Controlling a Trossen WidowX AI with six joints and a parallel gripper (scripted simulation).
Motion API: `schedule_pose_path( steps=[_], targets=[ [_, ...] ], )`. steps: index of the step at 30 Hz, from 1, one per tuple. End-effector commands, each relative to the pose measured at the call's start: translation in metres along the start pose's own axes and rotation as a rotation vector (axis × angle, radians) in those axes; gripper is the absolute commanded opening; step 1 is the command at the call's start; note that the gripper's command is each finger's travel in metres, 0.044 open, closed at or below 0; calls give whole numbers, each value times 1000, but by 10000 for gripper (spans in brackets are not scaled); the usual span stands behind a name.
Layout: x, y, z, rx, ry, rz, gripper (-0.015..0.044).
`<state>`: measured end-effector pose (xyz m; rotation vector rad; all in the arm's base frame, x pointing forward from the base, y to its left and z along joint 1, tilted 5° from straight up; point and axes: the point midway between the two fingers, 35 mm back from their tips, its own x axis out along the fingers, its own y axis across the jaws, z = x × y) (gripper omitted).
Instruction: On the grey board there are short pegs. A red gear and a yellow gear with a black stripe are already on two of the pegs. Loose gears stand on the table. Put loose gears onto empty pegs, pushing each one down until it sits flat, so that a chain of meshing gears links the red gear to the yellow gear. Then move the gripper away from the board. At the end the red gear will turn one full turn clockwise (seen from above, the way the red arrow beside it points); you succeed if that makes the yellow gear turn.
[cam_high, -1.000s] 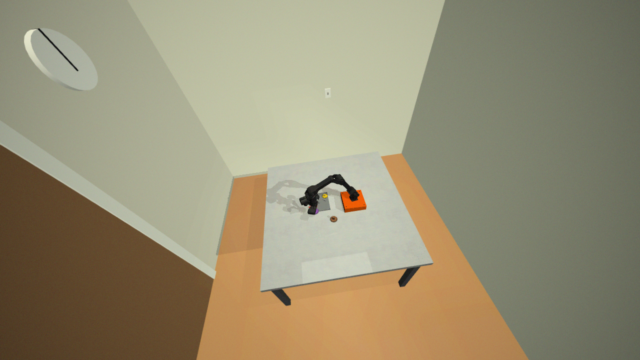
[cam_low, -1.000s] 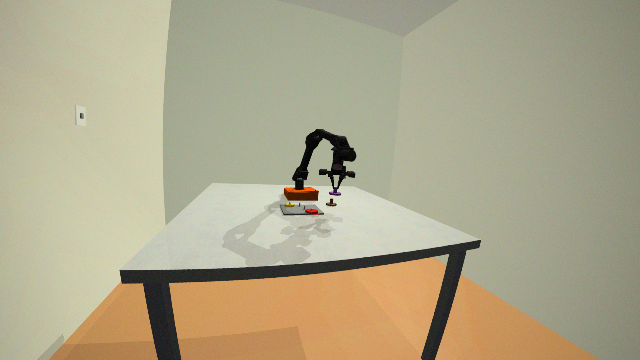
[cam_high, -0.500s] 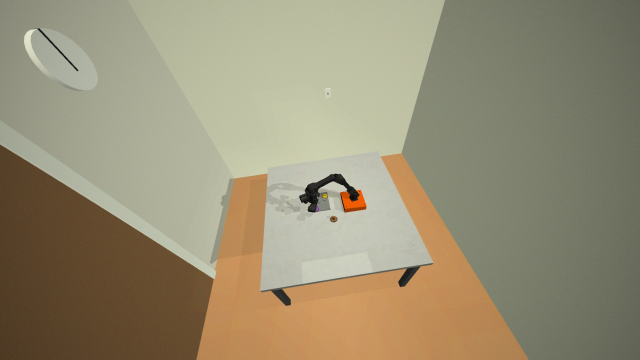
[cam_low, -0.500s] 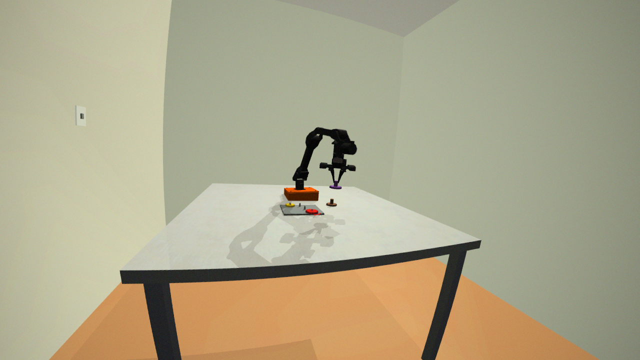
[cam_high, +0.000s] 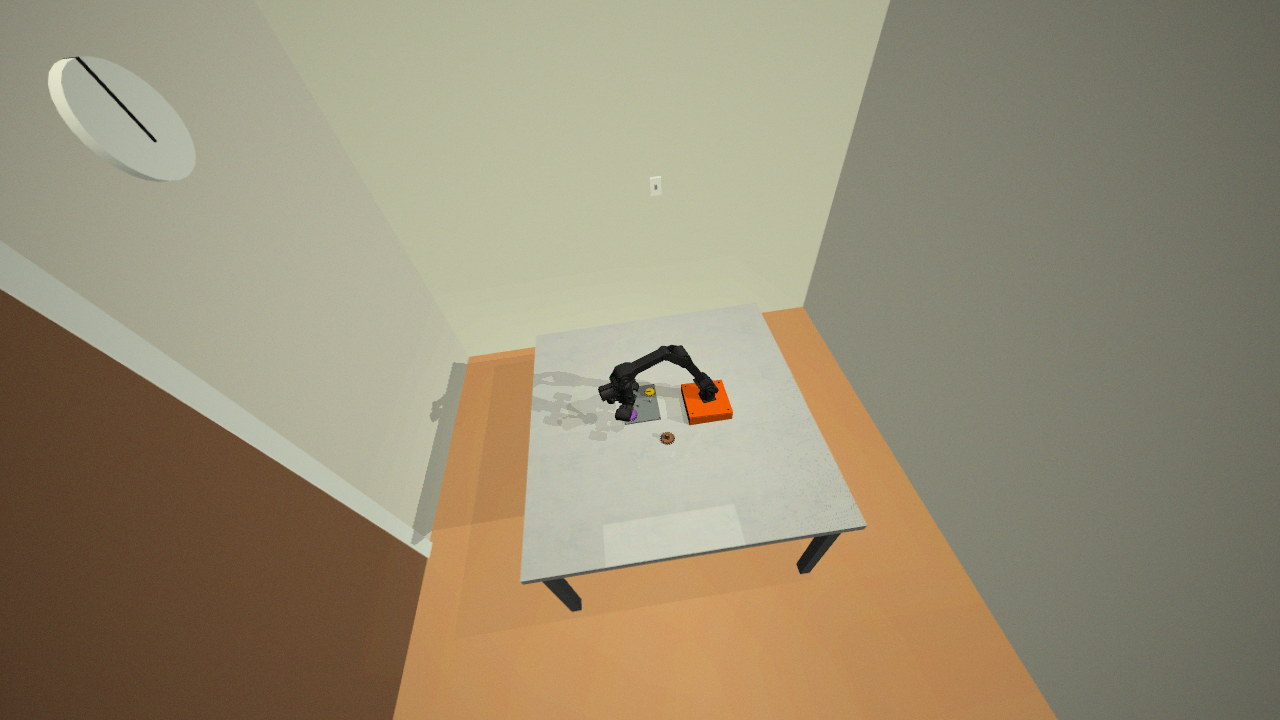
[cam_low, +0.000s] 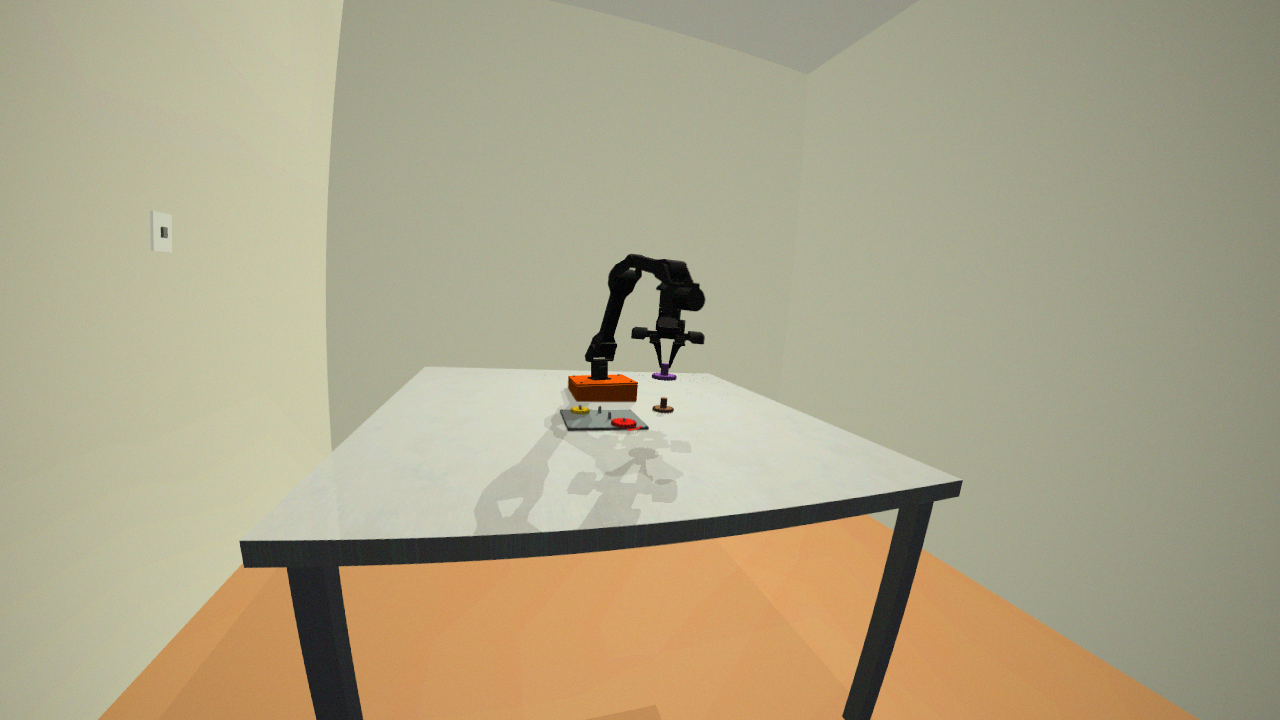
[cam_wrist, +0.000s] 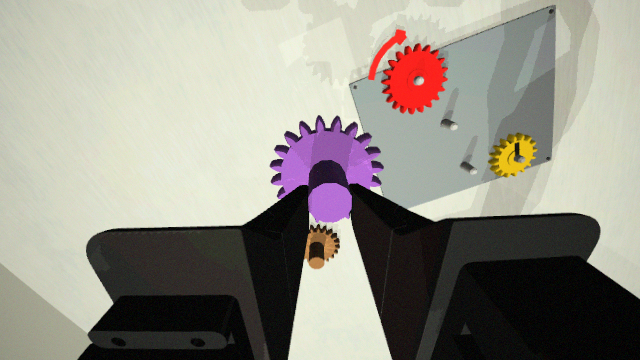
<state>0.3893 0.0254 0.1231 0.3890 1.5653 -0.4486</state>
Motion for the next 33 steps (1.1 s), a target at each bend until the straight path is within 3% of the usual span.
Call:
schedule_pose_path(
  steps=[1, 33],
  targets=[
    [2, -7, 2, -3, -7, 0, 0],
    [34, -68, 13, -2, -9, -4, 0]
  ],
)
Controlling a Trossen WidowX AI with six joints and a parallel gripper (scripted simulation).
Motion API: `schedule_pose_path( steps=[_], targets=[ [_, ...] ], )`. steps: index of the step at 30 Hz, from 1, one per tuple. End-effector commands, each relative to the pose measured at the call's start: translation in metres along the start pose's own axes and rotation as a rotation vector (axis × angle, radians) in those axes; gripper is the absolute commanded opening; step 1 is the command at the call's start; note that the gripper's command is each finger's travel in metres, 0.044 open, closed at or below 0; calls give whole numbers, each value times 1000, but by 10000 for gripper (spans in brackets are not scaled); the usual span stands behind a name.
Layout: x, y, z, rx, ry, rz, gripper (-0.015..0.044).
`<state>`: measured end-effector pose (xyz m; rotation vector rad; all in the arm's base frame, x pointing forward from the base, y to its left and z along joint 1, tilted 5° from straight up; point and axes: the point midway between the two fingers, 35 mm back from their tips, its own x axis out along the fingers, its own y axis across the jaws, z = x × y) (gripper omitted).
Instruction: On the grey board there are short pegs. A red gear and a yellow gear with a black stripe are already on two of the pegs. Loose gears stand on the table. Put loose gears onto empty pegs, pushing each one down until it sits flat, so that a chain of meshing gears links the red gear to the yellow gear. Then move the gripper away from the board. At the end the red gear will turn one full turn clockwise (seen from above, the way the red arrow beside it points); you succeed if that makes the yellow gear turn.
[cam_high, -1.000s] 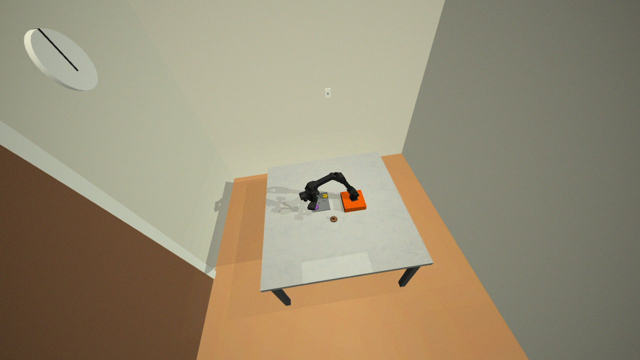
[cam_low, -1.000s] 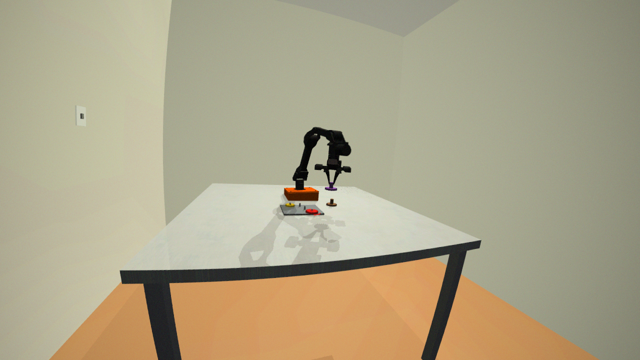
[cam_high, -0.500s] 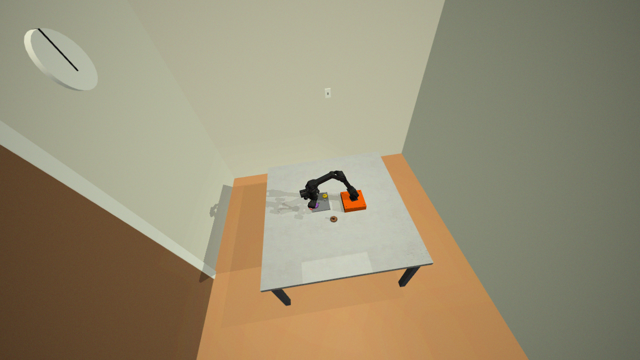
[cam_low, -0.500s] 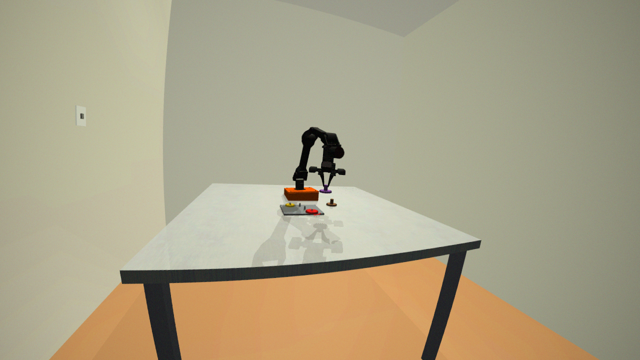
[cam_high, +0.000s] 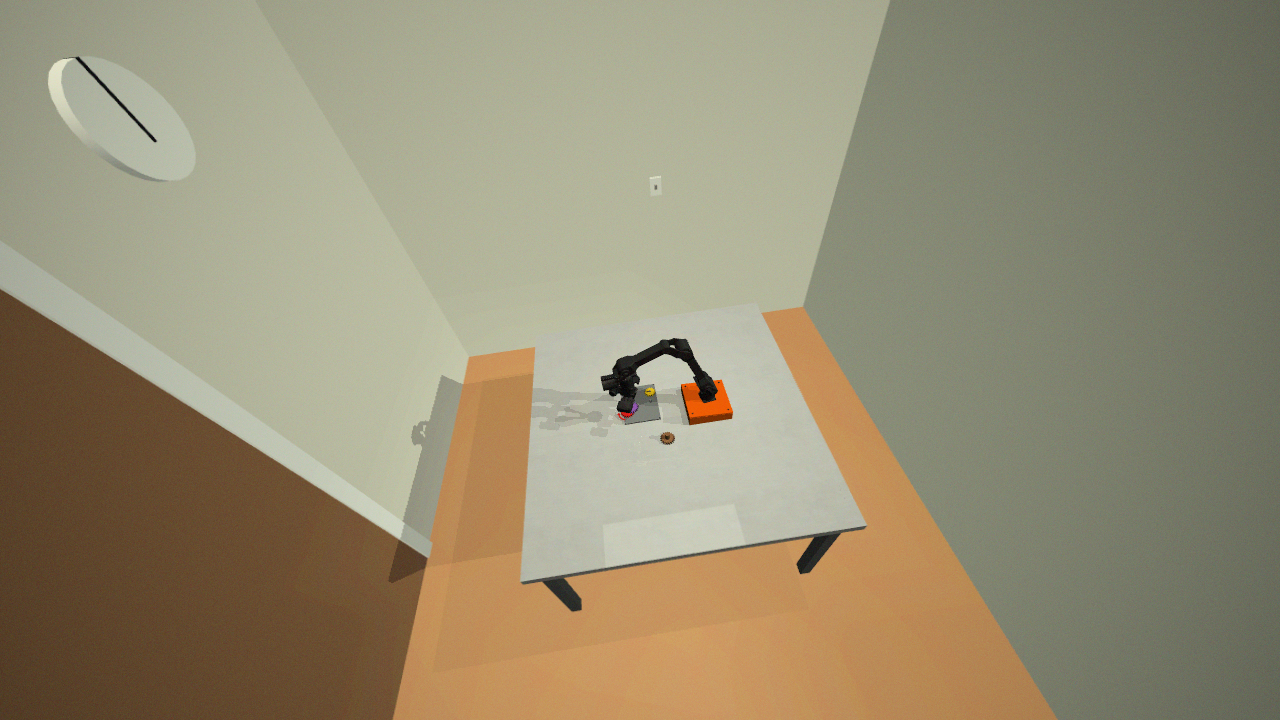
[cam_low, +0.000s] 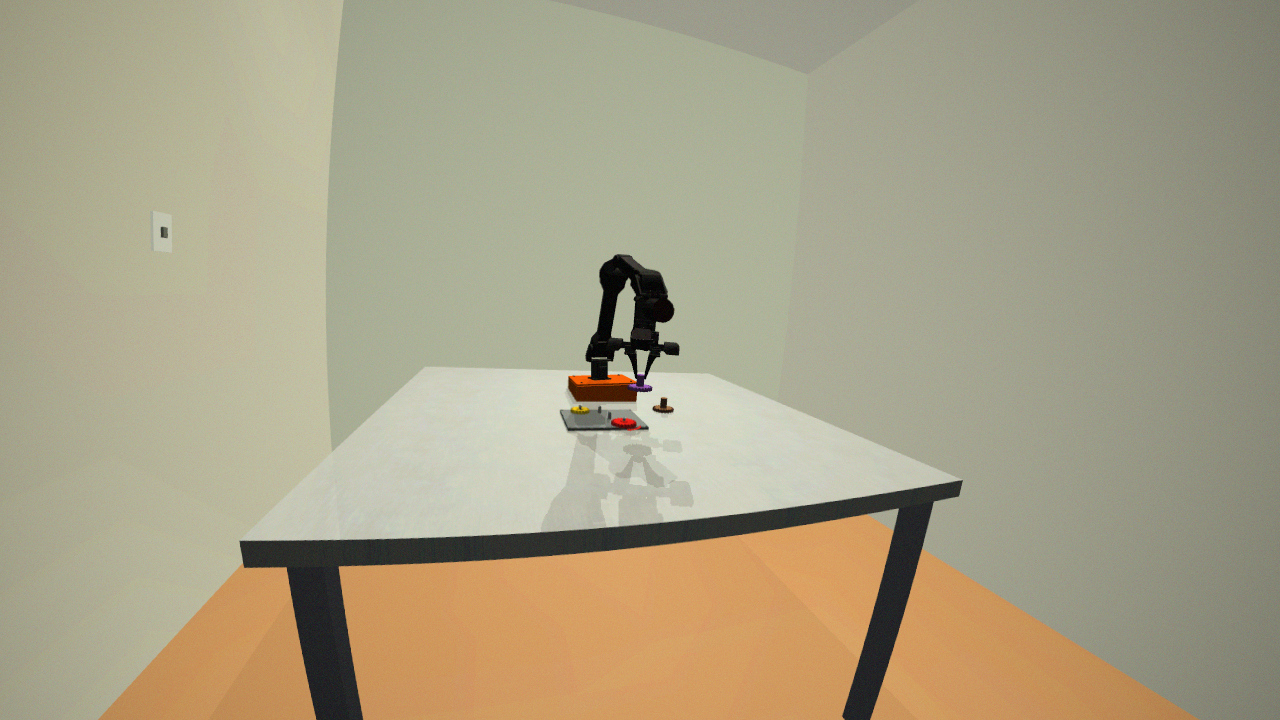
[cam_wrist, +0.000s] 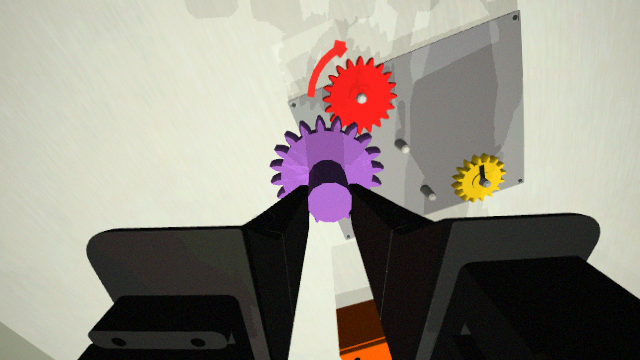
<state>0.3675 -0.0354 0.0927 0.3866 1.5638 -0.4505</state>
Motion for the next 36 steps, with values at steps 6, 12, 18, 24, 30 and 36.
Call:
schedule_pose_path(
  steps=[6, 12, 18, 24, 30, 36],
  targets=[
    [7, -18, 0, -2, -7, -3, 0],
    [14, -29, 0, -2, -7, -4, 0],
    [20, -40, -2, -2, -7, -5, 0],
    [27, -52, -3, -2, -6, -7, 0],
    [33, -63, -6, -2, -6, -8, 0],
    [39, -74, -9, -2, -6, -9, 0]
  ],
)
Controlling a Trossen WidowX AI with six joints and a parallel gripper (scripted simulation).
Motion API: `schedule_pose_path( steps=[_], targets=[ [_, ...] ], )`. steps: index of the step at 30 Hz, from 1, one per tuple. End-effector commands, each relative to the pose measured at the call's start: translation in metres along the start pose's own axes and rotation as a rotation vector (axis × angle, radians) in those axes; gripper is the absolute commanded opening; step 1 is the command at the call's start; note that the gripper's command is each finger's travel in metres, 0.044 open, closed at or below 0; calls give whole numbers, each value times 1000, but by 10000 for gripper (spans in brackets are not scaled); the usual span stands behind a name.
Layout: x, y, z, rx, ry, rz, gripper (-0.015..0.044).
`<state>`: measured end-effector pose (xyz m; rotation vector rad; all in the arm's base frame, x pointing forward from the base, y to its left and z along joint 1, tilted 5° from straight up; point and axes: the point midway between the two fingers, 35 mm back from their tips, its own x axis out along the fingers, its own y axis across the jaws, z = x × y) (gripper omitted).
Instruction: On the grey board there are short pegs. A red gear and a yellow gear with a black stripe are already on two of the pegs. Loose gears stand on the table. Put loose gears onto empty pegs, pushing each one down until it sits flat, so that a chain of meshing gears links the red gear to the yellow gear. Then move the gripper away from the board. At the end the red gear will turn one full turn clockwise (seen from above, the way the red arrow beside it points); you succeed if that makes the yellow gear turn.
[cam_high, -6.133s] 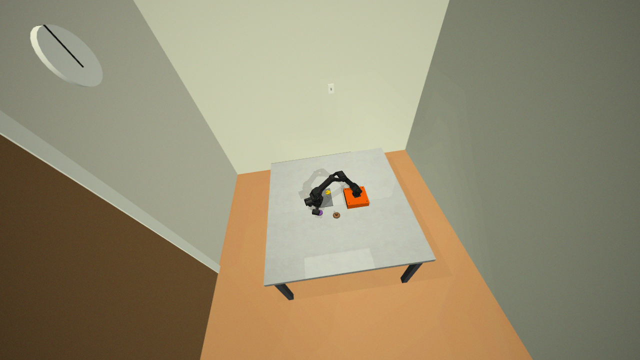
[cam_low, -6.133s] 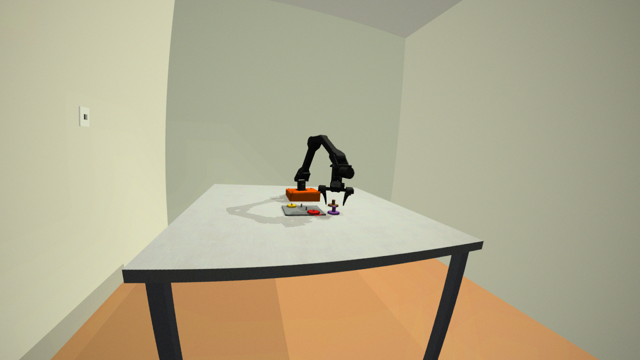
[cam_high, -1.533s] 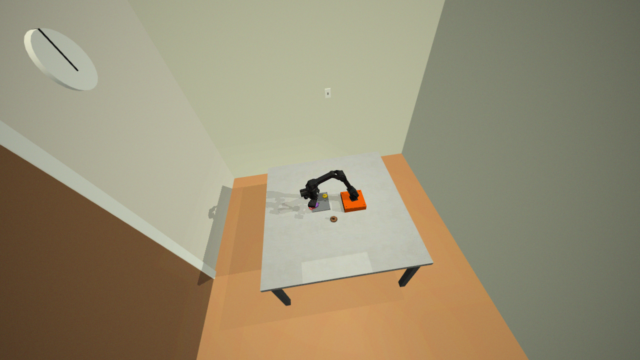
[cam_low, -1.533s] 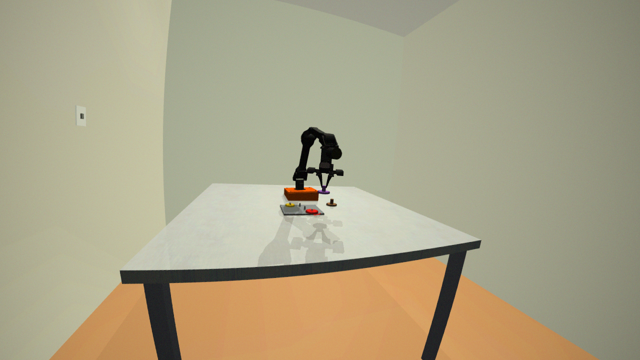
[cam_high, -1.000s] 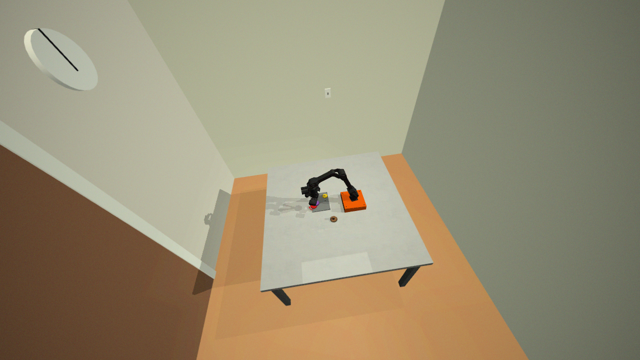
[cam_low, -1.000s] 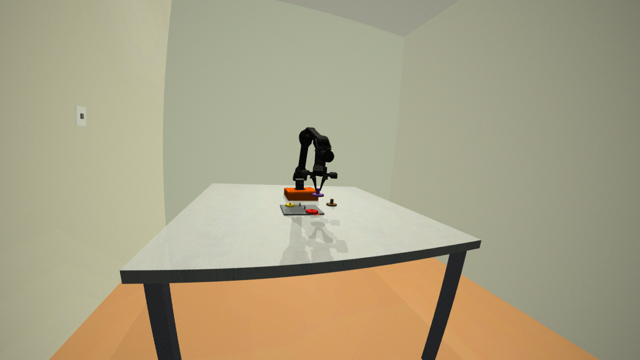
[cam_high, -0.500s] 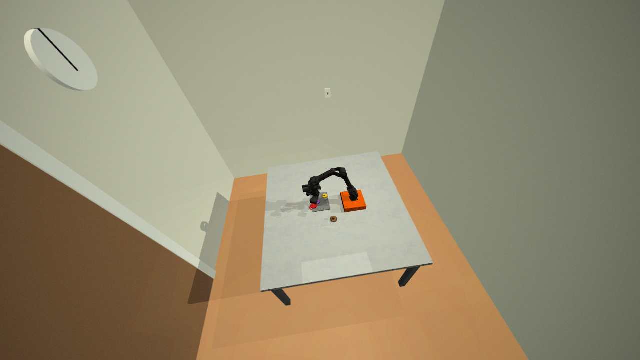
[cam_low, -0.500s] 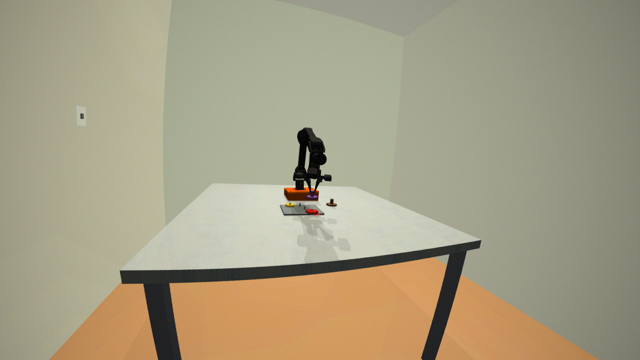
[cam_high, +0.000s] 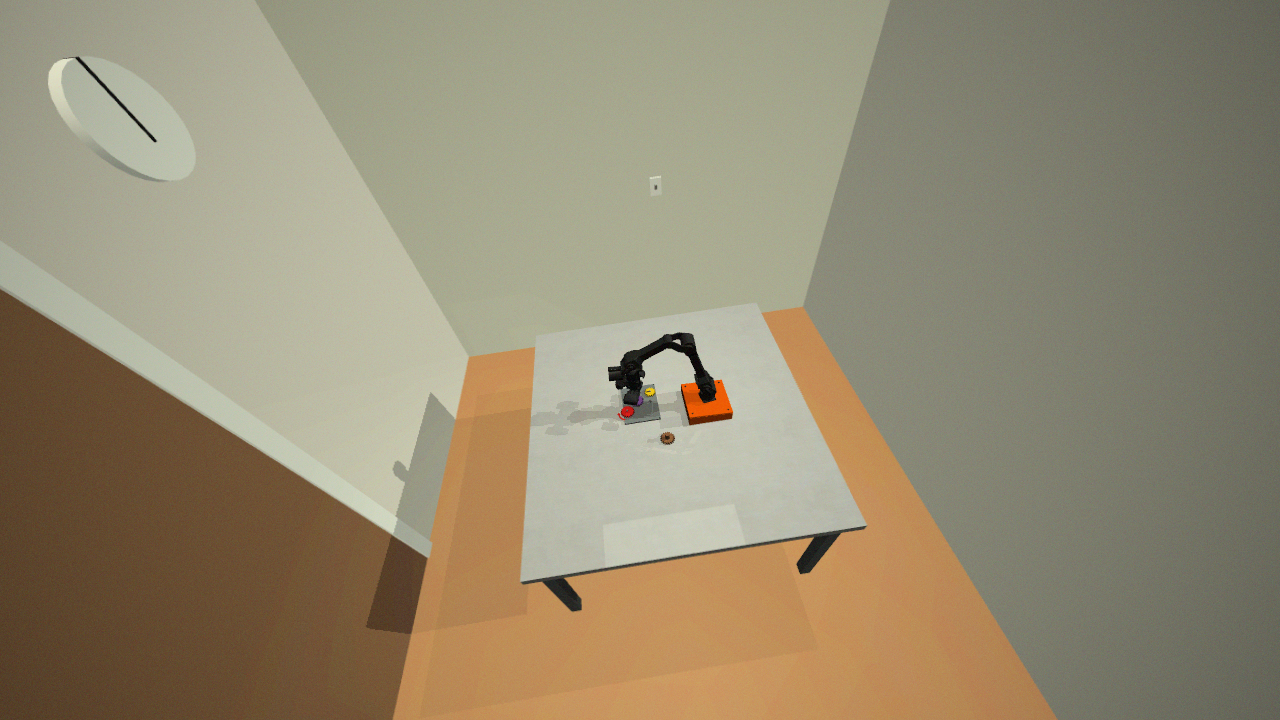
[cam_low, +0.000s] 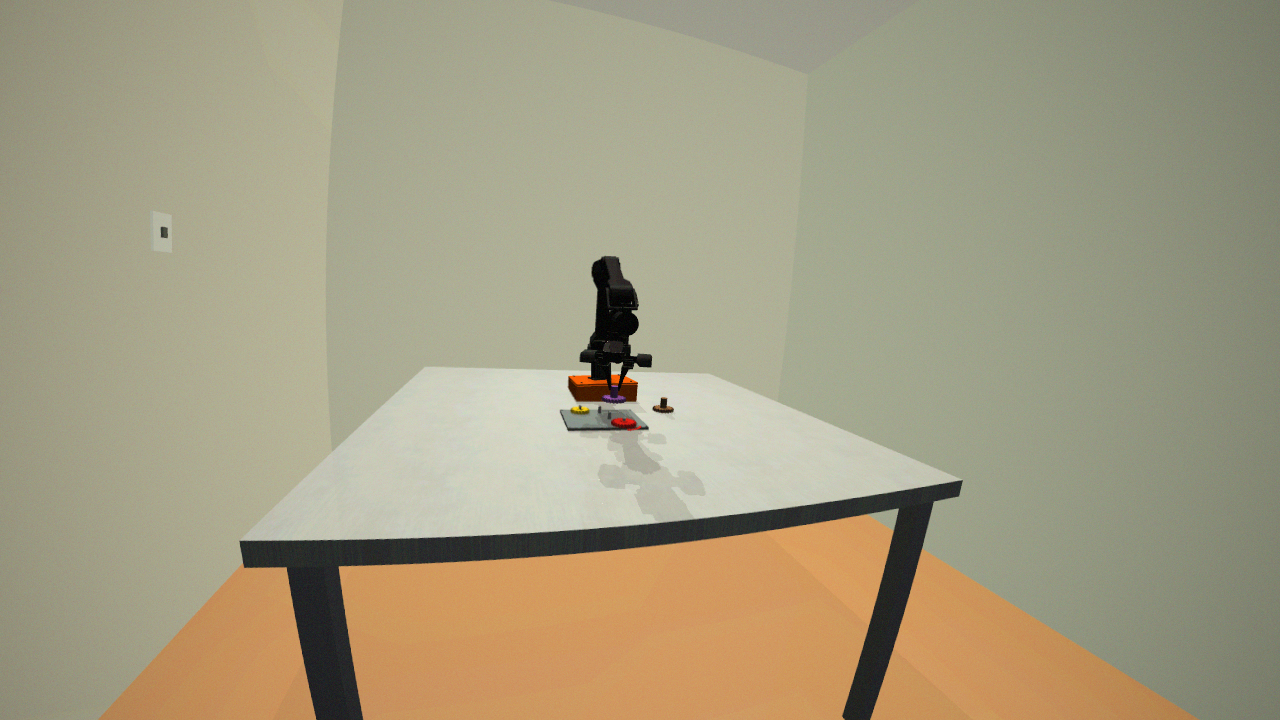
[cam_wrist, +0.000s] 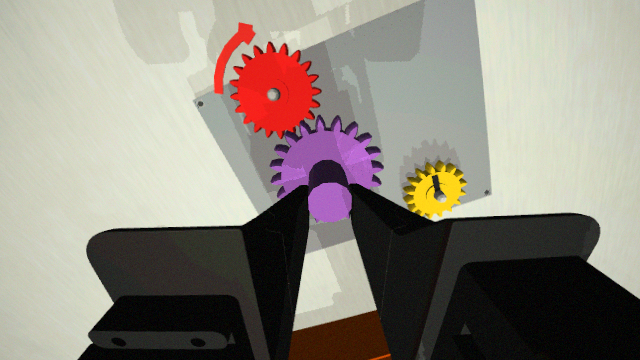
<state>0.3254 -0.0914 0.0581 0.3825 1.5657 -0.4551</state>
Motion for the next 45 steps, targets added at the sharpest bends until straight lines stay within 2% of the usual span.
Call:
schedule_pose_path(
  steps=[1, 27, 45],
  targets=[
    [2, -7, -2, -2, -6, -3, 0],
    [4, -8, -3, -13, -6, -4, 0],
    [29, -9, -2, -116, -6, -4, 0]
  ],
)
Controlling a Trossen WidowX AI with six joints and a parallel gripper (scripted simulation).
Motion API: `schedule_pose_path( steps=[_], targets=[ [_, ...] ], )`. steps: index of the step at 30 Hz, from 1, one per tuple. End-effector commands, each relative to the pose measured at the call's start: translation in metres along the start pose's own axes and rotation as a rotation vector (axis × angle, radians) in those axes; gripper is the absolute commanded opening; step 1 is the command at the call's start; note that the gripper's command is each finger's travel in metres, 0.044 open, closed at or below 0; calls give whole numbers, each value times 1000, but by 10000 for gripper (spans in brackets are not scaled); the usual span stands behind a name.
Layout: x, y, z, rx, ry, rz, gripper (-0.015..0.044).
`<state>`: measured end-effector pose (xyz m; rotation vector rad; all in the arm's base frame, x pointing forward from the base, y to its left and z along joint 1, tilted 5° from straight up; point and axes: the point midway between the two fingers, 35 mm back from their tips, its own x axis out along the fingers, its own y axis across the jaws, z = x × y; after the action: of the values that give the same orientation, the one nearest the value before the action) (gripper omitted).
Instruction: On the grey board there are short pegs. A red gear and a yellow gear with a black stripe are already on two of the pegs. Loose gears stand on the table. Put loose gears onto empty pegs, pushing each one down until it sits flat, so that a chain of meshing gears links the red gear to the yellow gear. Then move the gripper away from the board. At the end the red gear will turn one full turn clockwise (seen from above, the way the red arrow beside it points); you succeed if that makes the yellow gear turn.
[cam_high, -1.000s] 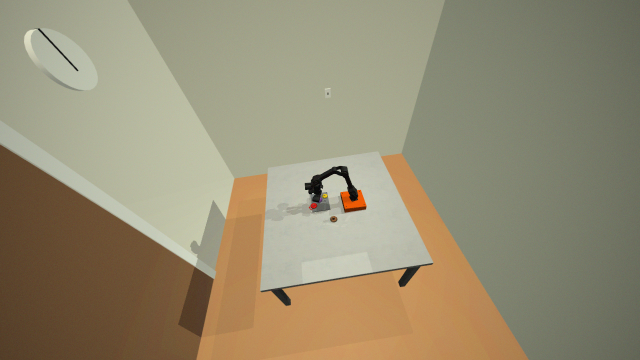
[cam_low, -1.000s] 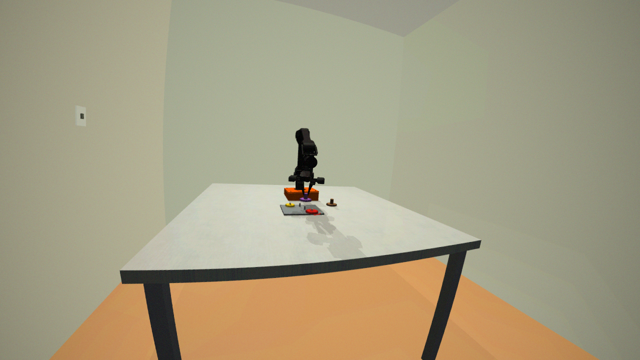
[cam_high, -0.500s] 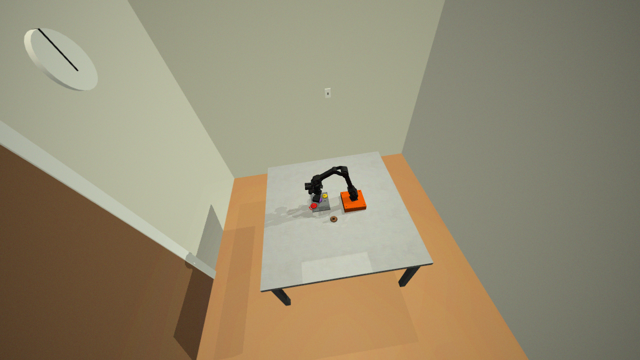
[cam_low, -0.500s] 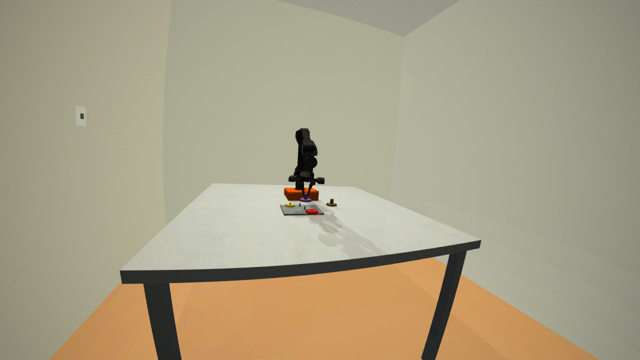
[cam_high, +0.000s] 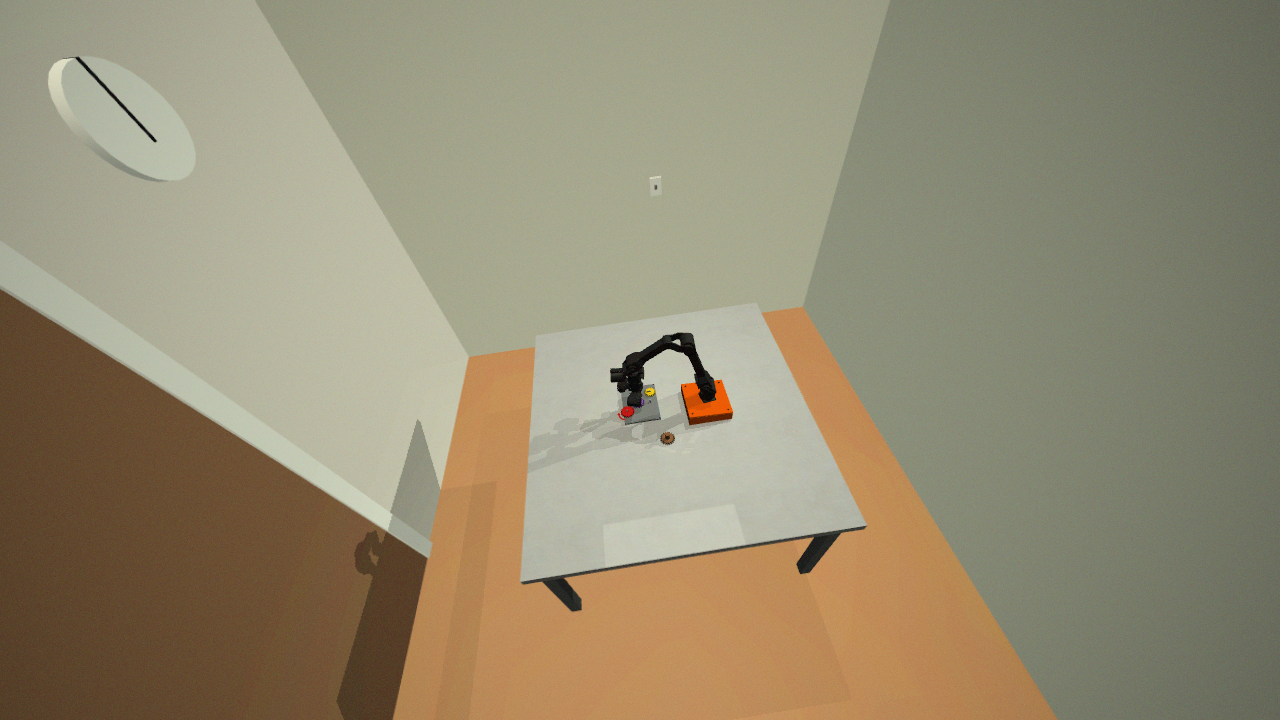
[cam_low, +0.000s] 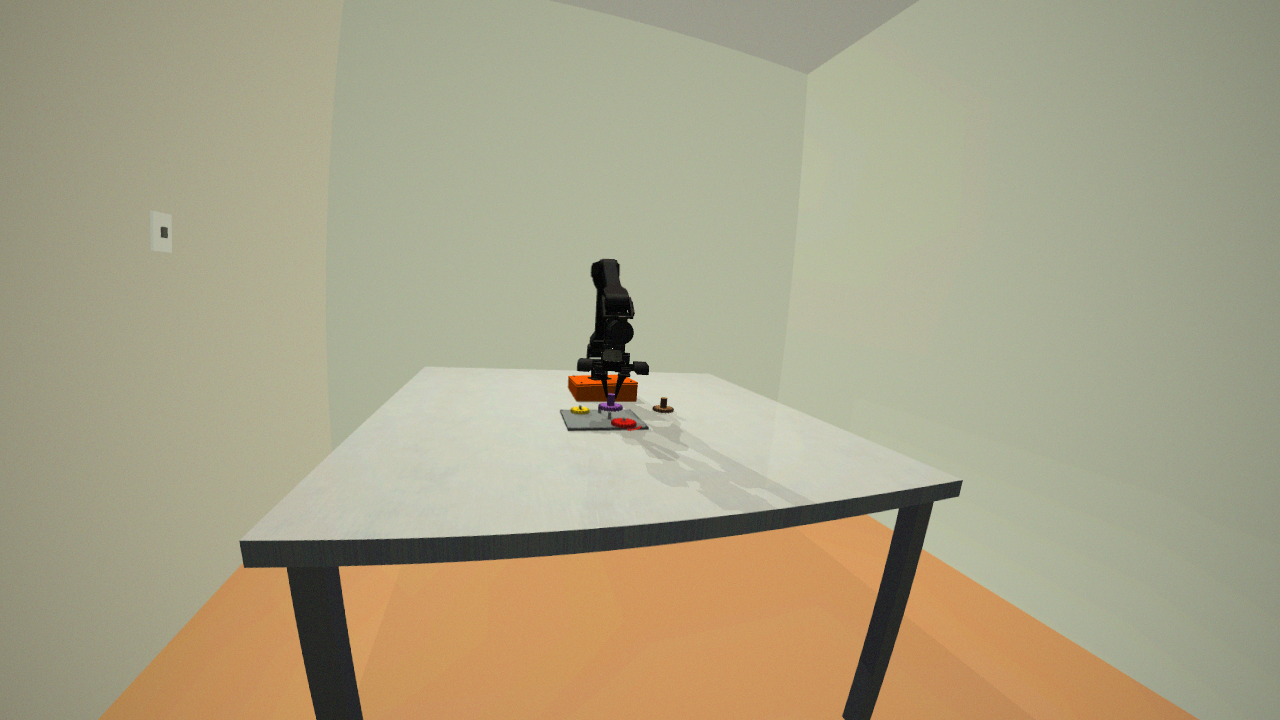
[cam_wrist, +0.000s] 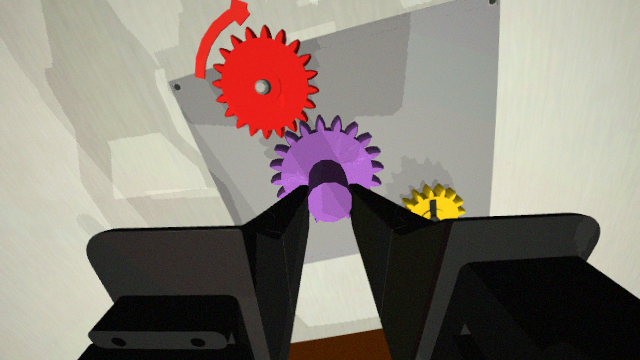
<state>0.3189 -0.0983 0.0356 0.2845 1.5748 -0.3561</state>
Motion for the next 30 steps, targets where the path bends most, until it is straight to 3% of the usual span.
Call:
schedule_pose_path(
  steps=[1, 17, 30],
  targets=[
    [7, -1, -1, 18, 5, -5, 0],
    [22, -1, -2, 275, 5, -5, 0],
    [25, 0, -1, 122, 5, -5, 0]
  ],
)
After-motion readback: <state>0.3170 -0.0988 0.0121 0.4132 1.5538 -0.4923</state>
